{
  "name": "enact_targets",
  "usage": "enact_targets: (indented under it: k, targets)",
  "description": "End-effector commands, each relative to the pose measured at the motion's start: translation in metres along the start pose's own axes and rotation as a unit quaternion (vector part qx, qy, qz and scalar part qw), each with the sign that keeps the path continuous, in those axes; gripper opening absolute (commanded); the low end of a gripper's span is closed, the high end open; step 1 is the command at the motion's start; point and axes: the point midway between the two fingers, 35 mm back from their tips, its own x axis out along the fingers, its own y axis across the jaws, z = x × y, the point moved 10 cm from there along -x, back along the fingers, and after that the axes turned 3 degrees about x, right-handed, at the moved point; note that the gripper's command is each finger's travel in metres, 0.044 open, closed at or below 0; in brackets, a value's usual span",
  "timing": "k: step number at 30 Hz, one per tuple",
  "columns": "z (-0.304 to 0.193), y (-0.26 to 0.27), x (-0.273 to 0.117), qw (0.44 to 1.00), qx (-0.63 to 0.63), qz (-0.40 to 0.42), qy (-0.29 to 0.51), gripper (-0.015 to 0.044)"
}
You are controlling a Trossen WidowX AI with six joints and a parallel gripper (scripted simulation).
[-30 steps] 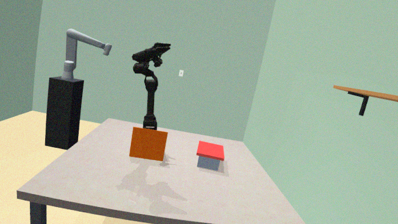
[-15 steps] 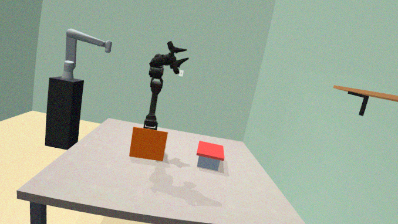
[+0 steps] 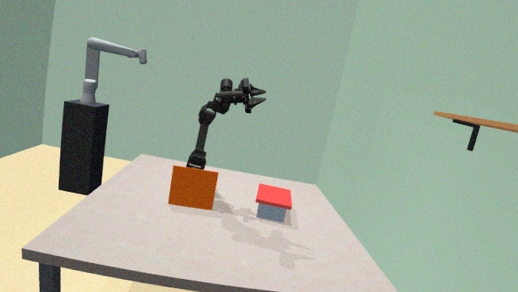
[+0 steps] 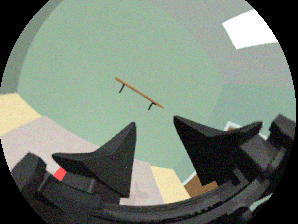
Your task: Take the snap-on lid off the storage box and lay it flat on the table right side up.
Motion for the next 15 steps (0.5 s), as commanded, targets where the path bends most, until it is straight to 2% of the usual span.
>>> enact_targets:
  k: [1, 7, 12, 15]
  targets:
    - [-0.026, 0.045, 0.02, 0.972, 0.228, 0.017, 0.058, 0.0235]
    - [-0.054, 0.095, 0.032, 0.889, 0.437, 0.016, 0.135, 0.0235]
    - [-0.071, 0.126, 0.033, 0.818, 0.545, 0.001, 0.185, 0.0235]
    - [-0.088, 0.156, 0.029, 0.734, 0.636, -0.026, 0.237, 0.0235]
